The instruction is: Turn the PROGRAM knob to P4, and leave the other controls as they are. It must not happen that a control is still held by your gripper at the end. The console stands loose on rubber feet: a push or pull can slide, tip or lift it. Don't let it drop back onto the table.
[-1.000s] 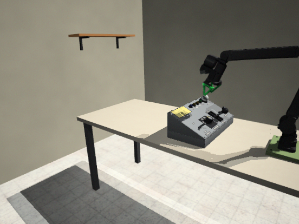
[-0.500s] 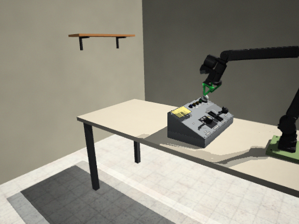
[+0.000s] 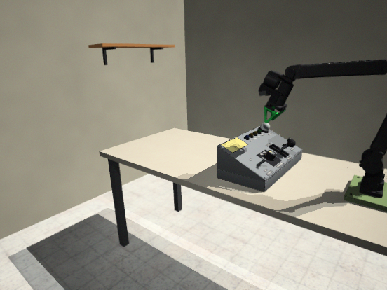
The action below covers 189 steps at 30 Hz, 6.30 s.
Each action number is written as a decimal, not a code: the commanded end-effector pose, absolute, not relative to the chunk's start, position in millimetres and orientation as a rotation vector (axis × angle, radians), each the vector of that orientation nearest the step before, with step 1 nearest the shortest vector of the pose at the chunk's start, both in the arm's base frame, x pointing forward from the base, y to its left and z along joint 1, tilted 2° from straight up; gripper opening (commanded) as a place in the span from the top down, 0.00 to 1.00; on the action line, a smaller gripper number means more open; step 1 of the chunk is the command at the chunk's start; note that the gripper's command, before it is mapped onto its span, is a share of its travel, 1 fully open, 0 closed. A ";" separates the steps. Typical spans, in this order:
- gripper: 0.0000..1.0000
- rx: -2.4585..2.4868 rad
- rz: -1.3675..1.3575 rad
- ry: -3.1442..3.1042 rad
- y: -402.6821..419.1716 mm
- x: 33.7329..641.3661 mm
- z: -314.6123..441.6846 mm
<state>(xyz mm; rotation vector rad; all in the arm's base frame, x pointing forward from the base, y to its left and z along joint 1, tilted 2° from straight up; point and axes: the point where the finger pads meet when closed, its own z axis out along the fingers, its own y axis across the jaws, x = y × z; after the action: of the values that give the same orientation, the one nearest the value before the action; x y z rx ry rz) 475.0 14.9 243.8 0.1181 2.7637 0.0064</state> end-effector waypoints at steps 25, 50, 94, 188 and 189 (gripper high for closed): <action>0.30 0.122 0.017 2.715 23.4 411.7 234.4; 0.30 0.122 0.016 2.721 23.2 411.6 227.1; 0.30 0.118 0.005 2.747 13.8 452.5 86.5; 0.30 0.119 0.005 2.745 12.6 459.1 74.6; 0.30 0.119 0.005 2.745 12.6 459.1 74.6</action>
<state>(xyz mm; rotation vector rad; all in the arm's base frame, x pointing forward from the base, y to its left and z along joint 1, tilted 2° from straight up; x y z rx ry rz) 450.0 18.2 72.3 0.1182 2.7607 0.0070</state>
